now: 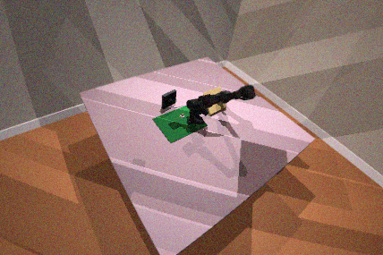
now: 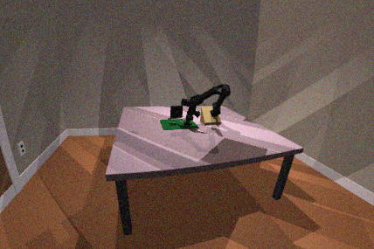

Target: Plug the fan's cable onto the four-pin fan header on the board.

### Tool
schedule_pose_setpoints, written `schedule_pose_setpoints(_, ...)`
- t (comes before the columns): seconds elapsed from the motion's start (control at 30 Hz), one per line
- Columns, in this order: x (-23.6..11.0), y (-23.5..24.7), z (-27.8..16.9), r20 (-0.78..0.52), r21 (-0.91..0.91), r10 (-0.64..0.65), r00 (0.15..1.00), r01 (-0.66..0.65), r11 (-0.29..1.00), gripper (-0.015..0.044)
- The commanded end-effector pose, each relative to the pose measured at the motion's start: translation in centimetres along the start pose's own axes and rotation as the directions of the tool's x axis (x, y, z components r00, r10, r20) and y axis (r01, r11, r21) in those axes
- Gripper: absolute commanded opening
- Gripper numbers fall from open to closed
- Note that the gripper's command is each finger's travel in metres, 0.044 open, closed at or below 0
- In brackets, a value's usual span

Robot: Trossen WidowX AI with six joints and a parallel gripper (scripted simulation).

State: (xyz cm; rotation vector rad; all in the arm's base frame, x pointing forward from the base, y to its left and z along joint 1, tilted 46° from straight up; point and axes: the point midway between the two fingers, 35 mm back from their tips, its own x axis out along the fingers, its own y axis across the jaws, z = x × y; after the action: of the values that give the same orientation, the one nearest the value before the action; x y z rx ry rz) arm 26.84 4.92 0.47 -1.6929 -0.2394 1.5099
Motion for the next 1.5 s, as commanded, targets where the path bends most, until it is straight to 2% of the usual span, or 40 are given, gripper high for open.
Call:
schedule_pose_setpoints(0.0,-0.8,-0.1,-0.6,-0.008,-0.005,0.0,1.0,0.0,1.0,0.0)
schedule_pose_setpoints(0.93,-9.3,-0.1,-2.4,-0.017,-0.001,0.007,1.0,-0.007,1.0,0.0)
schedule_pose_setpoints(1.1,-9.8,-0.1,-2.4,-0.017,0.005,0.006,1.0,-0.006,1.0,0.0)
schedule_pose_setpoints(1.47,-9.8,-0.2,-3.3,0.008,0.354,0.007,1.0,-0.01,0.935,0.0)
